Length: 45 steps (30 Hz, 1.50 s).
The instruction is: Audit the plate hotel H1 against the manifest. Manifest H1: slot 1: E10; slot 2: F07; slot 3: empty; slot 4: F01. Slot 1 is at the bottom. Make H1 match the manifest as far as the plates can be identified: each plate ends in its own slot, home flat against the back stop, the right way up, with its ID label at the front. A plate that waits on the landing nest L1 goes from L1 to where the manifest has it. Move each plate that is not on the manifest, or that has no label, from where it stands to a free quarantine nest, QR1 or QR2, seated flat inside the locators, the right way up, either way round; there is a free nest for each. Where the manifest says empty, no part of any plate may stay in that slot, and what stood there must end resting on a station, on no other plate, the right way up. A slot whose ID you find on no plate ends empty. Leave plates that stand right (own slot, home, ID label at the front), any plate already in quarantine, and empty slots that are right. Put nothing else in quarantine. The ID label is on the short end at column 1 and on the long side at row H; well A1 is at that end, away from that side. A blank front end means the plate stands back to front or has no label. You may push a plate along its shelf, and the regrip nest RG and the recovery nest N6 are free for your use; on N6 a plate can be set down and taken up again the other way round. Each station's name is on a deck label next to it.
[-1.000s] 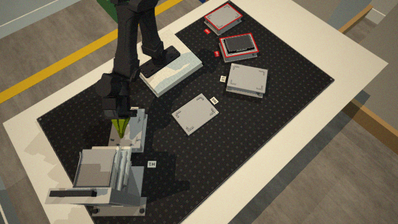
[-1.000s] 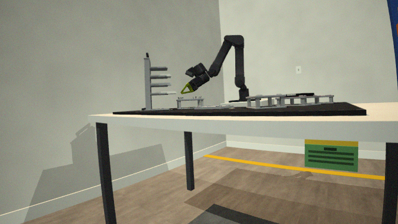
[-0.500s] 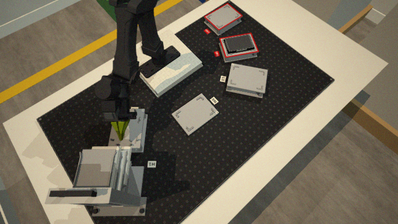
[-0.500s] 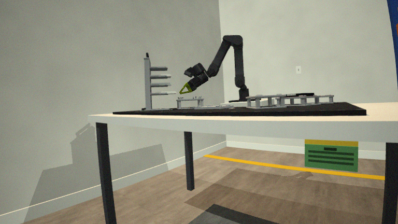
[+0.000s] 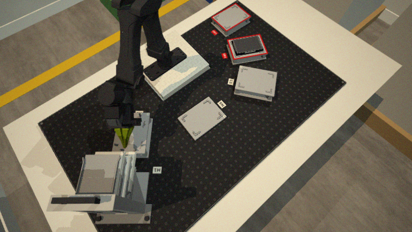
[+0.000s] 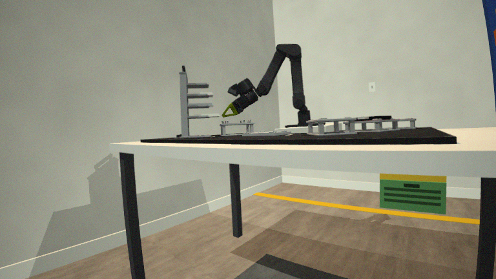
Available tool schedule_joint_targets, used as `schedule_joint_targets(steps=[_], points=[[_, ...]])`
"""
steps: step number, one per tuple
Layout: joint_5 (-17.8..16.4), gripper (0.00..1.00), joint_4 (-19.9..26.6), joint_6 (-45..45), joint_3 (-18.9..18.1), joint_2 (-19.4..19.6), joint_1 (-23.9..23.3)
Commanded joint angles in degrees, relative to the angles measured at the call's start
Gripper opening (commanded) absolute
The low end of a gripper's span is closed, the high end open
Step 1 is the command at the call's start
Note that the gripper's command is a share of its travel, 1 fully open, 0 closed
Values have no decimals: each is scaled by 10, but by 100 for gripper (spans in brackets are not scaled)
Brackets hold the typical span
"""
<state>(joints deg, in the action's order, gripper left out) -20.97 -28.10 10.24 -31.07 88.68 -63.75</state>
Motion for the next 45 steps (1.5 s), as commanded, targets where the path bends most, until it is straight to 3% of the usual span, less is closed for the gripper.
schedule_joint_targets(steps=[1,45], points=[[2,0,-2,-1,-8,0,2],[20,0,-1,-12,-60,47,22]])
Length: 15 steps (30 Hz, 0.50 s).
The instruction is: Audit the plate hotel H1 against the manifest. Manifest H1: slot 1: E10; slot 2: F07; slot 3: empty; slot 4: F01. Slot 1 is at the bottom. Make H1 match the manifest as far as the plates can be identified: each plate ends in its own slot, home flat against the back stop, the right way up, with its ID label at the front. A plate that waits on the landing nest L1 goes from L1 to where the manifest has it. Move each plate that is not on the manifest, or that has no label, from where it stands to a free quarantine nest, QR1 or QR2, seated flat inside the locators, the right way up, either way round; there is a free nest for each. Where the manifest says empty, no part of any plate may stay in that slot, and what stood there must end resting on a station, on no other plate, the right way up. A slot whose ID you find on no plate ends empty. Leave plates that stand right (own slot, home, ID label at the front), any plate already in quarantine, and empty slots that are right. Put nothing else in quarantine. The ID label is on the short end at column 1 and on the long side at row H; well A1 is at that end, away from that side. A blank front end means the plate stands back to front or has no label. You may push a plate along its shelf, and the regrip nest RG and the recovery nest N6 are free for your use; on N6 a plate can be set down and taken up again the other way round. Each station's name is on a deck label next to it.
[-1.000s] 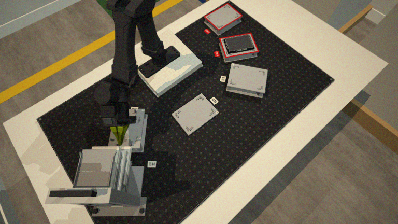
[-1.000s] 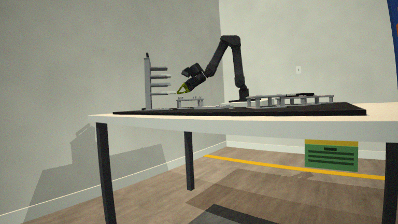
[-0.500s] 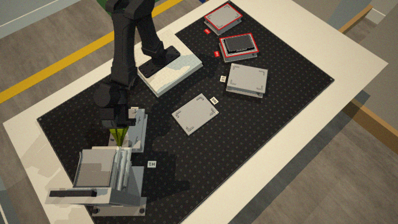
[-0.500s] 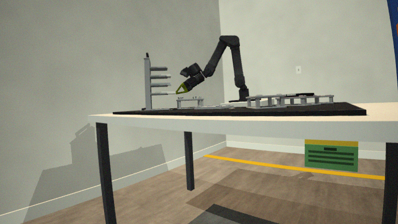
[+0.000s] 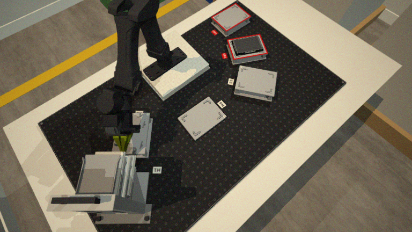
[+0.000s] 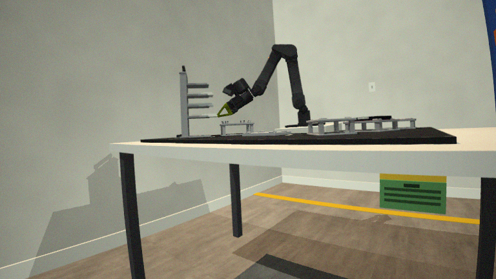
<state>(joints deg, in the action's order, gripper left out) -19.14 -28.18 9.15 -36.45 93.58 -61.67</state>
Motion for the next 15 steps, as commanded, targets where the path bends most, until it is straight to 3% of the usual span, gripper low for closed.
schedule_joint_targets(steps=[1,15], points=[[2,0,-1,-1,-8,0,1],[7,0,1,-4,-25,14,7]])
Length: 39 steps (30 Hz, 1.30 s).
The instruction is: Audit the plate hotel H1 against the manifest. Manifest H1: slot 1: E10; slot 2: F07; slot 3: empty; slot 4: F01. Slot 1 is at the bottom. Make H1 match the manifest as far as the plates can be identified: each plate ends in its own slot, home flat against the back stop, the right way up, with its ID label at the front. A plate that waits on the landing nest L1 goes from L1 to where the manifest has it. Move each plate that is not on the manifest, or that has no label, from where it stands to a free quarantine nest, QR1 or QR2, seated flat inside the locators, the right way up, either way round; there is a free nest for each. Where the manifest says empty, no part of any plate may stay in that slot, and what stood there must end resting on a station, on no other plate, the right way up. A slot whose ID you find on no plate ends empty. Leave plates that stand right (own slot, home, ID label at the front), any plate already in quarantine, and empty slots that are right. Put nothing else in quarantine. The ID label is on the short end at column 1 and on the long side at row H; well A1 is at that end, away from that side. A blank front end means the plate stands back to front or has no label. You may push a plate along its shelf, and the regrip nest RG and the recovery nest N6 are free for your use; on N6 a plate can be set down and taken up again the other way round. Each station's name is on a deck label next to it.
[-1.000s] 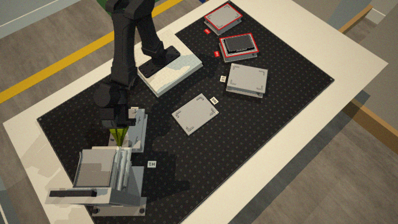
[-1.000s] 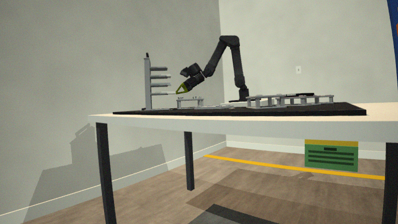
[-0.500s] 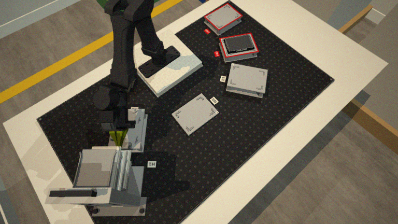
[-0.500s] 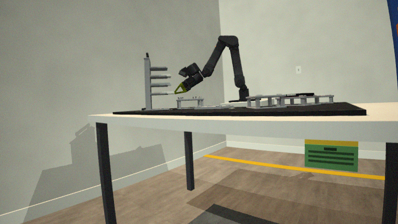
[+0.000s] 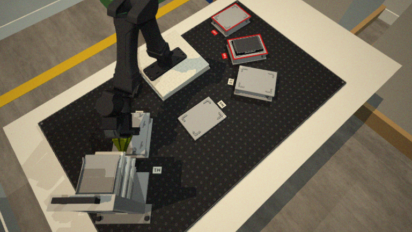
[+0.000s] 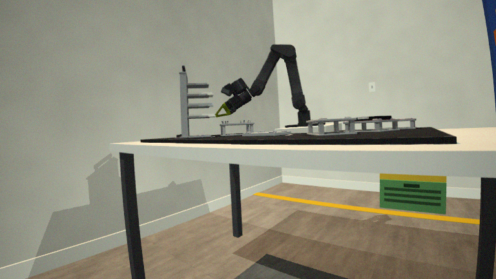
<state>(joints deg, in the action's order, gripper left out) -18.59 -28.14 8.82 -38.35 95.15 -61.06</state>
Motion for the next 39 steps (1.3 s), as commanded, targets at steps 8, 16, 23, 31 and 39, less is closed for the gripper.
schedule_joint_targets(steps=[8,16,23,31,39], points=[[4,0,2,-2,-18,8,4],[7,0,3,-4,-26,15,7],[9,0,5,-5,-36,22,10],[9,0,5,-5,-36,22,10],[9,0,5,-5,-36,22,10]])
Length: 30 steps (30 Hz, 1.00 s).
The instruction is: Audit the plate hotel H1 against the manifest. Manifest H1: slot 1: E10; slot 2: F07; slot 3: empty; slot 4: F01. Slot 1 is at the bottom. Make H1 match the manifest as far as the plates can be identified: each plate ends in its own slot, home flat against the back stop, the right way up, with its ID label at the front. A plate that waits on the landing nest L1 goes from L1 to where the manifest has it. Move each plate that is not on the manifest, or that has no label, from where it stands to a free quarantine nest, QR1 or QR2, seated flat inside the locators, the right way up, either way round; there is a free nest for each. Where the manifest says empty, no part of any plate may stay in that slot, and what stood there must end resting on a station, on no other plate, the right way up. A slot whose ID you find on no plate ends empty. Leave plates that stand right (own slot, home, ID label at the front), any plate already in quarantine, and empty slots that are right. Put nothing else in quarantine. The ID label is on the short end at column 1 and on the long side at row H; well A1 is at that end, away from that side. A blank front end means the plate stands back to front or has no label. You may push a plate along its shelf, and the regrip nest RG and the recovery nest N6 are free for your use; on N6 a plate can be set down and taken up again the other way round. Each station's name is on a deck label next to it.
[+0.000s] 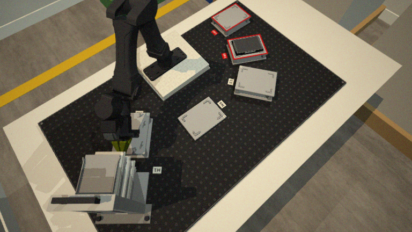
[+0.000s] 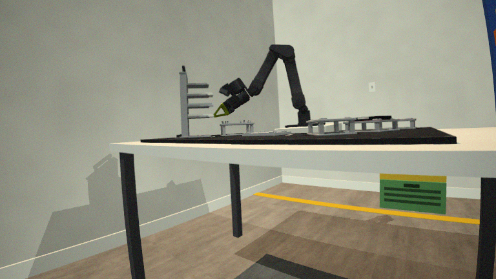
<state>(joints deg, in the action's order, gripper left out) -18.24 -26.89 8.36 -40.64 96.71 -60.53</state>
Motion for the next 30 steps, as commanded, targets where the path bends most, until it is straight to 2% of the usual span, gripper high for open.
schedule_joint_targets(steps=[1,30], points=[[5,0,-8,0,-9,4,3],[-22,0,-12,16,78,-74,-27]])
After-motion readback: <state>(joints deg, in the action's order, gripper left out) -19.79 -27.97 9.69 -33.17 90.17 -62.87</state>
